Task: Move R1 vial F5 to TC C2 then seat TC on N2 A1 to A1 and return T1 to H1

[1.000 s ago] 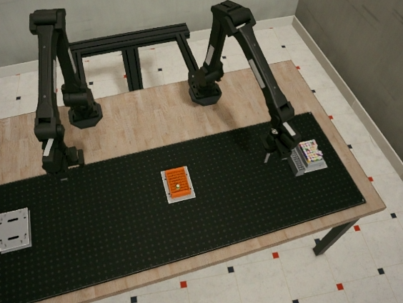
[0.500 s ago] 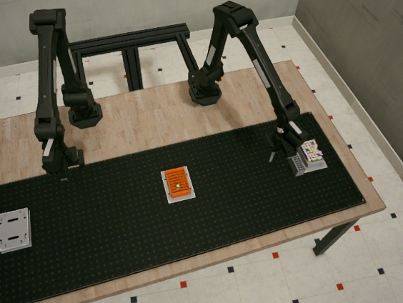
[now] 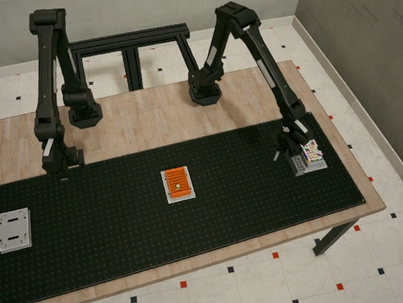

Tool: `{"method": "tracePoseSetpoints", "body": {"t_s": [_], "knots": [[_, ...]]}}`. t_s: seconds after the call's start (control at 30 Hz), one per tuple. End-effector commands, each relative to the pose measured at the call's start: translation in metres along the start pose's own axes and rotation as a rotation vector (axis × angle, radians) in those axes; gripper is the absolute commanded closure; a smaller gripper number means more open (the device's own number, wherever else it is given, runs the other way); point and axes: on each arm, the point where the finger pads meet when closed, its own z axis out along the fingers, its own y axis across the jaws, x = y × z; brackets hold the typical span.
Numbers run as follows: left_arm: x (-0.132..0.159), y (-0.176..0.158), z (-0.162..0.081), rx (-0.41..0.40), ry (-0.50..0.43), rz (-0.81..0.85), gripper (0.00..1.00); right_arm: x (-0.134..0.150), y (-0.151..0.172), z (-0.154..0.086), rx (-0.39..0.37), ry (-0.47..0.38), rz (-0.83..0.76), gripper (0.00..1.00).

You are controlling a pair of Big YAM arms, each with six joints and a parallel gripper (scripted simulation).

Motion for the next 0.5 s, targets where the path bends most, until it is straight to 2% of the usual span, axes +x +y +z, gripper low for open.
{"method": "tracePoseSetpoints", "body": {"t_s": [0.0,0.47], "knots": [[-0.017,0.017,-0.012,-0.016,-0.029,0.005,0.93,-0.001,0.000,0.000,-0.004,0.014,-0.008,0.00],[-0.017,0.041,-0.014,-0.017,-0.030,0.005,0.93,-0.001,0.000,0.000,-0.004,0.014,-0.008,0.00]]}}
